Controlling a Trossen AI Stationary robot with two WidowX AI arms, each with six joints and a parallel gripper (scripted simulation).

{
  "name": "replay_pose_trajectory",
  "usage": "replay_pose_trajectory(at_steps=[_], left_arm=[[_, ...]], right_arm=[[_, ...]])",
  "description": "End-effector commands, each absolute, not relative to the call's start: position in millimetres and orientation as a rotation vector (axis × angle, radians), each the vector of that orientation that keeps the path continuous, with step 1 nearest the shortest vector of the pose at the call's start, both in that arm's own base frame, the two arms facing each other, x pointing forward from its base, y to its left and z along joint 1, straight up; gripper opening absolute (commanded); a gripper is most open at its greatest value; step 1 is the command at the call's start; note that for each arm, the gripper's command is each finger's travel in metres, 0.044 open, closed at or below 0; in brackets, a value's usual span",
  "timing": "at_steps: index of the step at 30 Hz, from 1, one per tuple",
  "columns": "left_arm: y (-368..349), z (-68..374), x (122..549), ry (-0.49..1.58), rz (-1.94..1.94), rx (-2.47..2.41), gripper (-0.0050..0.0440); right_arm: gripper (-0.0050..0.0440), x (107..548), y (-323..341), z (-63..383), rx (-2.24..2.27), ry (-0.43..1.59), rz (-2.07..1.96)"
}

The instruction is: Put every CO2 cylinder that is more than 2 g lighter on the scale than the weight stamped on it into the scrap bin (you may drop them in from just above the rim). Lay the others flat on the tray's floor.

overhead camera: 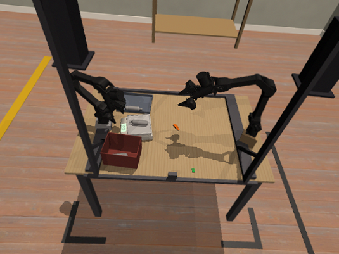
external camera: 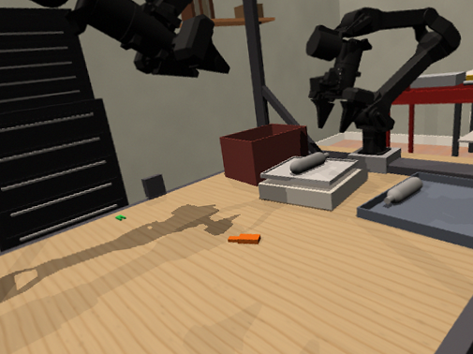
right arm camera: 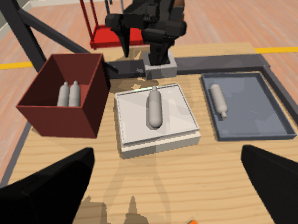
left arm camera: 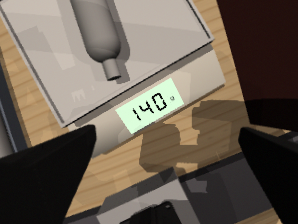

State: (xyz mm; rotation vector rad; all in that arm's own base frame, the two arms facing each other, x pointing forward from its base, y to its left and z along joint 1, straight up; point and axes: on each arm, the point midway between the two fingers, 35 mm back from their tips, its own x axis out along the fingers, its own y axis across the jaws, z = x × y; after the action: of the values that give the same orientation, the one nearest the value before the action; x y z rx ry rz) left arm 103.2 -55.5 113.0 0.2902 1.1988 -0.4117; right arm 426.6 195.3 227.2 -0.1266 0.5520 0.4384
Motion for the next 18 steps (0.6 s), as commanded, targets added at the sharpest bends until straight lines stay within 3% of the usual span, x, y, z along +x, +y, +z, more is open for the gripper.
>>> replay_pose_trajectory(at_steps=[1,13,18], left_arm=[[-54.9,110.7,101.7,1.198,-0.363,0.249,0.044],[-54.8,109.9,101.8,1.205,-0.36,0.251,0.044],[-56.3,117.7,106.8,1.183,-0.398,0.305,0.032]], right_arm=[[0.044,426.8,195.1,239.8,-0.12,0.523,0.437],[0.044,426.8,195.1,239.8,-0.12,0.523,0.437],[0.044,426.8,195.1,239.8,-0.12,0.523,0.437]])
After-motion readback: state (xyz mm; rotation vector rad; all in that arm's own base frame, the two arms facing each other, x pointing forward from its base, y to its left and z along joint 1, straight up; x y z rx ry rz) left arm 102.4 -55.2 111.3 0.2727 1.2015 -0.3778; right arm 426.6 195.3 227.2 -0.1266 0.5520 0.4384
